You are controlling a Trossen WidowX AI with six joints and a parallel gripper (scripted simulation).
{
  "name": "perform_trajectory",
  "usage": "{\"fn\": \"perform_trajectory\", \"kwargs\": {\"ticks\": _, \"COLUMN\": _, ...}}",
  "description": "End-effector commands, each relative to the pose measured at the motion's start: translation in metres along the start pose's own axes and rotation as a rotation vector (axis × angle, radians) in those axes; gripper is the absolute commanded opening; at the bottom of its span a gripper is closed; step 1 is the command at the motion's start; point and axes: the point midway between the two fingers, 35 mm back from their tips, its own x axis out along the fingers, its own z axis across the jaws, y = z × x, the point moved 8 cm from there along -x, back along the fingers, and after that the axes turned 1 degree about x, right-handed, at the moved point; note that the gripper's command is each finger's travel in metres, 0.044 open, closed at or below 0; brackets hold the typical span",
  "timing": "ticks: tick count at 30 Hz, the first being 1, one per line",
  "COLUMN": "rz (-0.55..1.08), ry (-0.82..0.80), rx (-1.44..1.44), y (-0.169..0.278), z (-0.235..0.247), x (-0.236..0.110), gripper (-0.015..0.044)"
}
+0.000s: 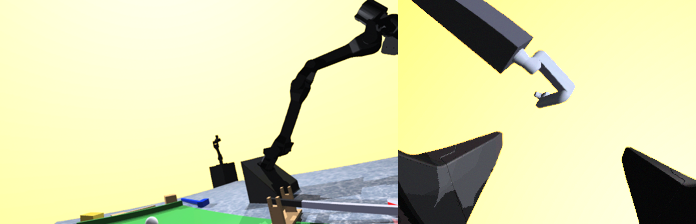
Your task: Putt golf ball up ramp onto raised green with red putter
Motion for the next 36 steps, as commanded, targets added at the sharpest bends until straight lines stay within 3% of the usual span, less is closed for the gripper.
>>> {"fn": "perform_trajectory", "kwargs": {"ticks": 1, "rz": 0.003, "ry": -0.005, "rx": 0.008, "y": 0.0, "z": 0.001, "x": 0.0, "gripper": 0.0426}}
{"fn": "perform_trajectory", "kwargs": {"ticks": 9, "rz": 0.087, "ry": -0.322, "rx": 0.369, "y": -0.016, "z": 0.072, "x": -0.047, "gripper": 0.044}}
{"fn": "perform_trajectory", "kwargs": {"ticks": 19, "rz": 0.334, "ry": -0.766, "rx": 0.867, "y": -0.06, "z": 0.147, "x": -0.16, "gripper": 0.044}}
{"fn": "perform_trajectory", "kwargs": {"ticks": 27, "rz": 0.666, "ry": -1.05, "rx": 1.256, "y": -0.111, "z": 0.161, "x": -0.265, "gripper": 0.044}}
{"fn": "perform_trajectory", "kwargs": {"ticks": 36, "rz": 1.189, "ry": -1.244, "rx": 1.691, "y": -0.187, "z": 0.126, "x": -0.371, "gripper": 0.044}}
